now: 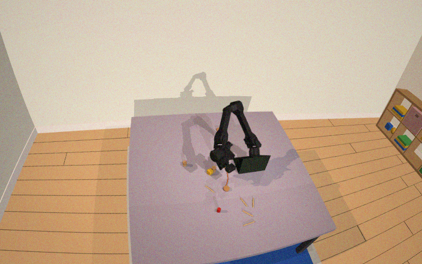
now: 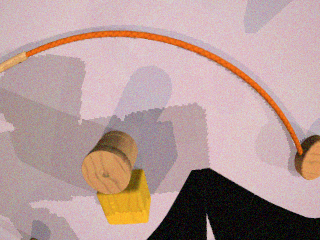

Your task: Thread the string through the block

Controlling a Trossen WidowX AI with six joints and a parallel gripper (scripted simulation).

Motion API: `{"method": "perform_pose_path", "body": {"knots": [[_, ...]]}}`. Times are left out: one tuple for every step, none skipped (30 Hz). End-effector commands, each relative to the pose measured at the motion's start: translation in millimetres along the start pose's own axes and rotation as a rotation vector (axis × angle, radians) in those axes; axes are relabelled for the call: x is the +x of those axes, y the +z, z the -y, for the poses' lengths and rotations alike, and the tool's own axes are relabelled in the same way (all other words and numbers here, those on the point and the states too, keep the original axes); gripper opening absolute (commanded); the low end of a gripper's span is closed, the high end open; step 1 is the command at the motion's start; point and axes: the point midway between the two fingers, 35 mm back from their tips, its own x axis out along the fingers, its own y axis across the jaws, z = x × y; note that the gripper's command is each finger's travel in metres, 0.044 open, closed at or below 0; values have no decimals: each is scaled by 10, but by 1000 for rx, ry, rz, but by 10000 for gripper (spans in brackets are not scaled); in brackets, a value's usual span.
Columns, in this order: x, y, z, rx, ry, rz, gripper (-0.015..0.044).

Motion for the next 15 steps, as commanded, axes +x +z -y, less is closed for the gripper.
{"method": "perform_pose_path", "body": {"knots": [[-1, -6, -21, 143, -1, 0, 0], [-1, -8, -35, 248, -1, 0, 0], [-2, -11, -48, 352, -1, 0, 0], [-2, -14, -62, 456, -2, 0, 0], [-2, -16, -76, 560, -2, 0, 0], [-3, -19, -90, 665, -3, 0, 0], [-3, -21, -104, 769, -3, 0, 0], [-3, -23, -118, 873, -3, 0, 0], [-4, -25, -132, 978, -4, 0, 0], [-4, -28, -146, 1082, -4, 1, 0], [-4, -30, -160, 1186, -4, 1, 0], [-4, -32, -174, 1291, -5, 1, 0], [-5, -33, -188, 1395, -5, 1, 0], [-5, -35, -202, 1499, -5, 2, 0], [-5, -37, -217, 1603, -6, 2, 0]]}}
